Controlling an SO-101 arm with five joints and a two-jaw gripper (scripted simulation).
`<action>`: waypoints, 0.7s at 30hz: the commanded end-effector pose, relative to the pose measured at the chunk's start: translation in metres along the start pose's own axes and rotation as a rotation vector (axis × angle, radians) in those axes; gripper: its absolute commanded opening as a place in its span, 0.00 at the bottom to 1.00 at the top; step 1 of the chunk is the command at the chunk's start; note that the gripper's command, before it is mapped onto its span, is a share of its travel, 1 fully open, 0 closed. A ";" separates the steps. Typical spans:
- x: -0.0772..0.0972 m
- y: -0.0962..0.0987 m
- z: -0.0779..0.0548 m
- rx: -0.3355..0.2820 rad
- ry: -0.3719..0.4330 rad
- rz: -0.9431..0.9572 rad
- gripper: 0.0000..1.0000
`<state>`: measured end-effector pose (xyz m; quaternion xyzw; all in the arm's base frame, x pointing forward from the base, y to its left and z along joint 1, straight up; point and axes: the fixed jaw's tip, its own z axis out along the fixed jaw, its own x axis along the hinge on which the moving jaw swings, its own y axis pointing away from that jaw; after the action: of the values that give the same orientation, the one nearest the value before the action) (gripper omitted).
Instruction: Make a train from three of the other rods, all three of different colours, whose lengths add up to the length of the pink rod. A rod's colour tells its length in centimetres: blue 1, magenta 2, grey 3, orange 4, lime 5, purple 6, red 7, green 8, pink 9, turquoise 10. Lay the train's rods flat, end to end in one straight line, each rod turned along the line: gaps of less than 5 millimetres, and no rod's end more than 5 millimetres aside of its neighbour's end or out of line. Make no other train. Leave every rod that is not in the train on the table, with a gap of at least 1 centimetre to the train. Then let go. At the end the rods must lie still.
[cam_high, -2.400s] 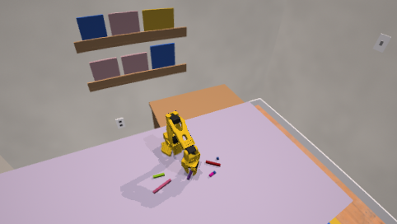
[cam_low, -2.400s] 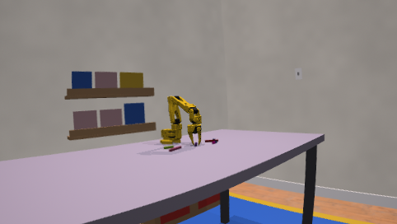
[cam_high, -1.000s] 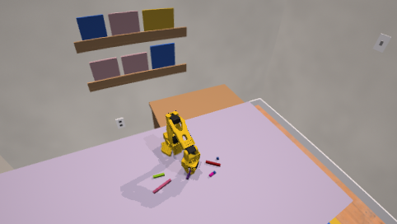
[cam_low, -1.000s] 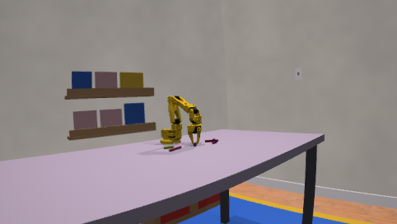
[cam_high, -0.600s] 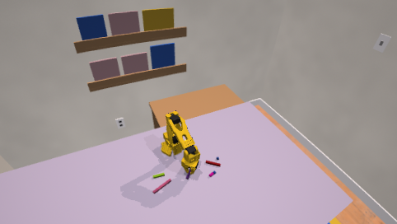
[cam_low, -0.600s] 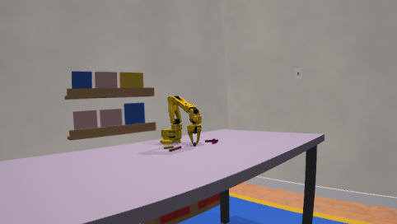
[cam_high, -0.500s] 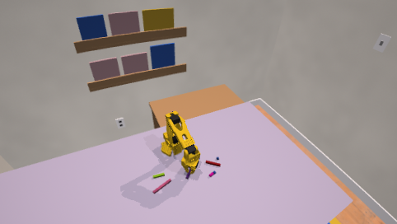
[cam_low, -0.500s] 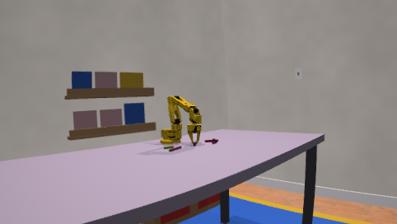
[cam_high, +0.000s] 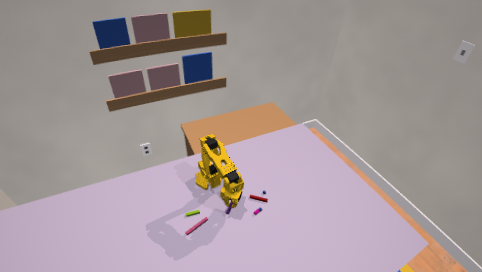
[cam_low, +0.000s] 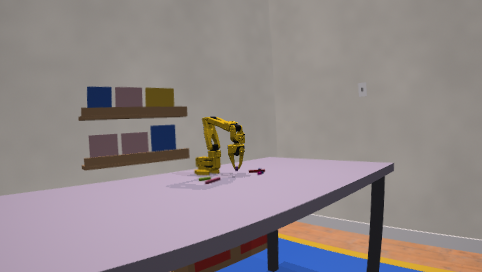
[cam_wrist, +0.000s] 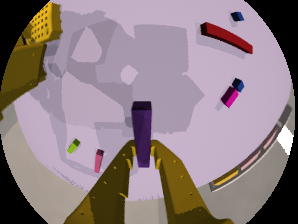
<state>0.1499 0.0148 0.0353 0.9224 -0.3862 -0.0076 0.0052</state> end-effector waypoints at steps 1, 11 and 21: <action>0.006 -0.011 -0.019 0.081 0.058 0.000 0.00; 0.006 -0.012 -0.020 0.081 0.057 0.010 0.00; 0.010 -0.040 -0.021 0.089 0.044 0.236 0.00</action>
<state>0.1633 0.0235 0.0413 0.8889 -0.4580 -0.0038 0.0037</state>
